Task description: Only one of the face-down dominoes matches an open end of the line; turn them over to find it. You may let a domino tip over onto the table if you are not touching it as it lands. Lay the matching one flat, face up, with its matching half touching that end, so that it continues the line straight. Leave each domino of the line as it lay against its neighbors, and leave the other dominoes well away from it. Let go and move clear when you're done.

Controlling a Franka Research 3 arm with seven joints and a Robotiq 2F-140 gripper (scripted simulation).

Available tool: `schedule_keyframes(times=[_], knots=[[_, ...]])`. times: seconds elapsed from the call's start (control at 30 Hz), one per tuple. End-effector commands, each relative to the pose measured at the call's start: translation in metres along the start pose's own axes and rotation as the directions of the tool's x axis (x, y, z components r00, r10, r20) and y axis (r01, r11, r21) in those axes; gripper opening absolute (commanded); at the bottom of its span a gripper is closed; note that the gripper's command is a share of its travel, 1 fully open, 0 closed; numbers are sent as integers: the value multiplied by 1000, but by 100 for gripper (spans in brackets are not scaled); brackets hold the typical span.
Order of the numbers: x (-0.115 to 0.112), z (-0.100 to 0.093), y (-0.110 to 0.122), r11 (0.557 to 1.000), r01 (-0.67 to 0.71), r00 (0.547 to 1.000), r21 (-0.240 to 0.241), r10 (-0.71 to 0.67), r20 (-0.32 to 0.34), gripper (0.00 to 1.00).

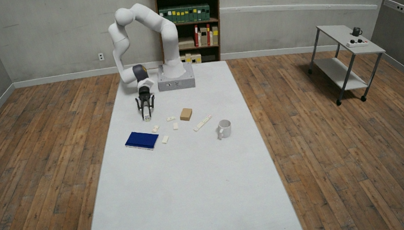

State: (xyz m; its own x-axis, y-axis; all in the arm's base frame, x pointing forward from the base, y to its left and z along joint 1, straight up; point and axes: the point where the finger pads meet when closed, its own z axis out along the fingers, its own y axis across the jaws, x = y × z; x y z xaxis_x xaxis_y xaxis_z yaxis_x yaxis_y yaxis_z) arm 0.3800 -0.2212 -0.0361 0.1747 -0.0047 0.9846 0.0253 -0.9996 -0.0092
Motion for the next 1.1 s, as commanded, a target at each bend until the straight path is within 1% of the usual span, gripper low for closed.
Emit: schedule_keyframes(times=[0.0, 0.13, 0.27, 0.33, 0.53, 0.67, 0.8, 1.07], knots=[[0, -3, 0, 1000, 5, 1000, 1, -5, 3, 33], [6, -13, 0, 1000, 5, 1000, 1, -5, 3, 33], [15, -28, 0, 1000, 5, 1000, 1, -5, 3, 33], [15, -28, 0, 1000, 5, 1000, 1, -5, 3, 33], [29, -51, 0, 1000, 5, 1000, 1, -5, 3, 33], [35, -62, 0, 1000, 5, 1000, 1, -5, 3, 33], [38, -67, 0, 1000, 5, 1000, 1, -5, 3, 33], [38, -67, 0, 1000, 5, 1000, 1, -5, 3, 33]])
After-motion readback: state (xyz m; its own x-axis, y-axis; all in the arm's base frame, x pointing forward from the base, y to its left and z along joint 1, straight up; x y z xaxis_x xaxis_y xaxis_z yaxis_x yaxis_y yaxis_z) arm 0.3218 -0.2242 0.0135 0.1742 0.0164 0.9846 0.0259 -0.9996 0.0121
